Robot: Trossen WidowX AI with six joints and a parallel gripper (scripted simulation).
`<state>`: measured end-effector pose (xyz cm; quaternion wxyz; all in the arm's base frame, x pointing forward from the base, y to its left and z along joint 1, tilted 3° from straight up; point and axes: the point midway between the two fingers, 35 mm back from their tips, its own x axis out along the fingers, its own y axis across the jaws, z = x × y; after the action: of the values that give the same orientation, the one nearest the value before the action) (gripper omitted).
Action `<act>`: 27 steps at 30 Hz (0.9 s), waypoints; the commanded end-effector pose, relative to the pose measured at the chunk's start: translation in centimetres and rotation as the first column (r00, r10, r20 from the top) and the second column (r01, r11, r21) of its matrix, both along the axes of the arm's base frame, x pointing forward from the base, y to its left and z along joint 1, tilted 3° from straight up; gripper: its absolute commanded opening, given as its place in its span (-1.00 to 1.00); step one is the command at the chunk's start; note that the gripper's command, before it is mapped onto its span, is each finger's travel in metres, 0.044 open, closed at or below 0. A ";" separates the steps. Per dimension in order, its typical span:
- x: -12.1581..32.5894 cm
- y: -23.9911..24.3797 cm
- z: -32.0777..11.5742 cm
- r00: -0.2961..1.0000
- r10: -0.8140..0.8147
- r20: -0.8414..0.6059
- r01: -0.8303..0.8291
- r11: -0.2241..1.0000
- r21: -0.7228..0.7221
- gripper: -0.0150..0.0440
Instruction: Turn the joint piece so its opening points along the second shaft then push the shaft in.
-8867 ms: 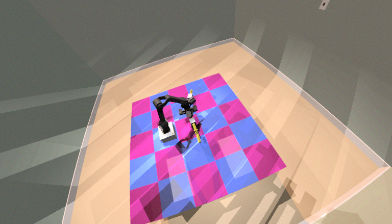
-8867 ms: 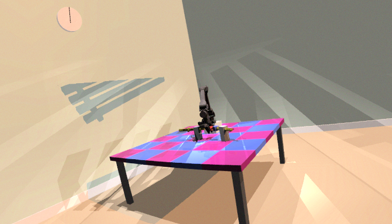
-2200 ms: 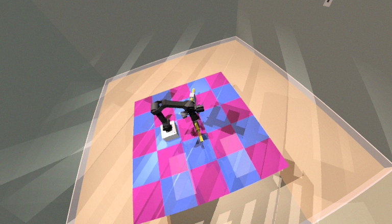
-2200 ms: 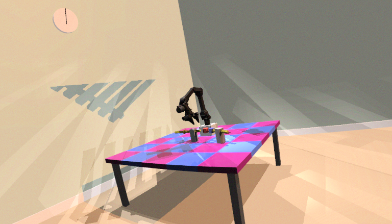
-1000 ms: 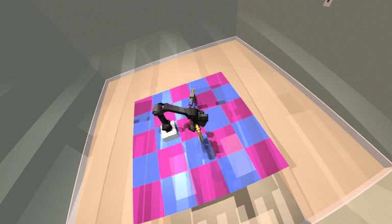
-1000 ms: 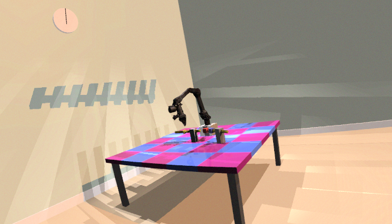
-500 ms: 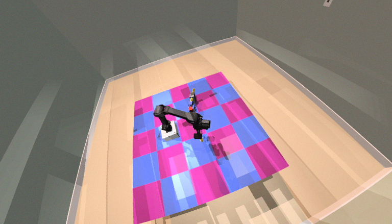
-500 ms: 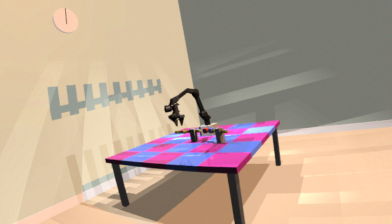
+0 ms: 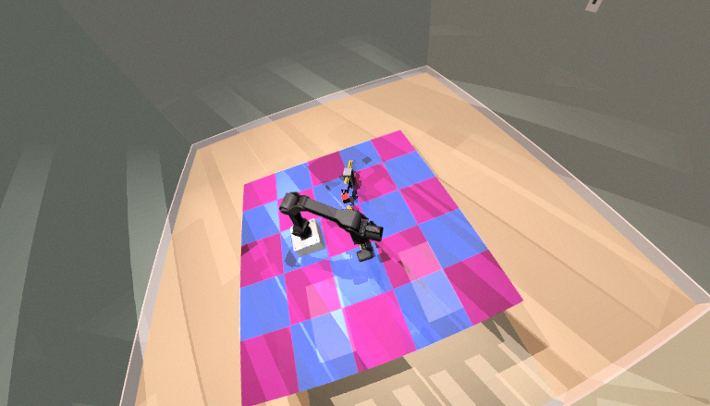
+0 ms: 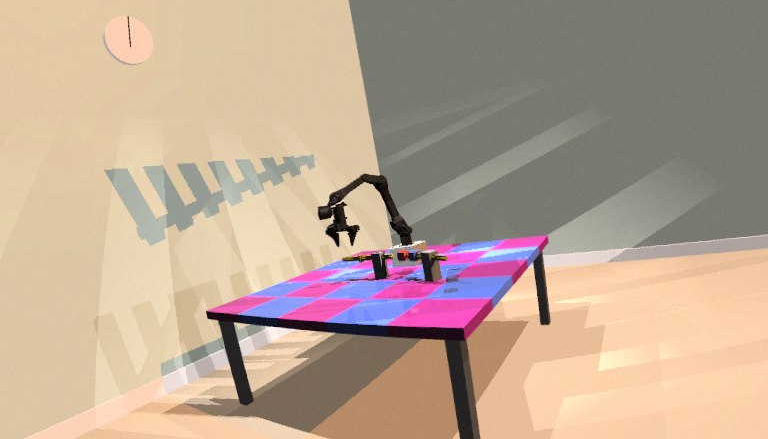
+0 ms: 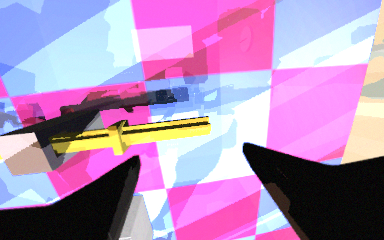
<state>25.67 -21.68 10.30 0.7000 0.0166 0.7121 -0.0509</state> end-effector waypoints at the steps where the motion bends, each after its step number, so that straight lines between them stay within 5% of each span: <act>1: 0.0 -0.2 0.0 1.000 -0.006 -0.005 0.006 1.000 -0.007 1.00; 14: 0.0 -0.5 -2.1 0.899 -0.437 0.002 0.437 0.899 -0.018 1.00; 27: 0.0 -0.7 -4.1 0.618 -0.786 0.017 0.786 0.617 -0.033 1.00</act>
<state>25.74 -22.32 6.80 0.6277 0.2790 0.6497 -0.3258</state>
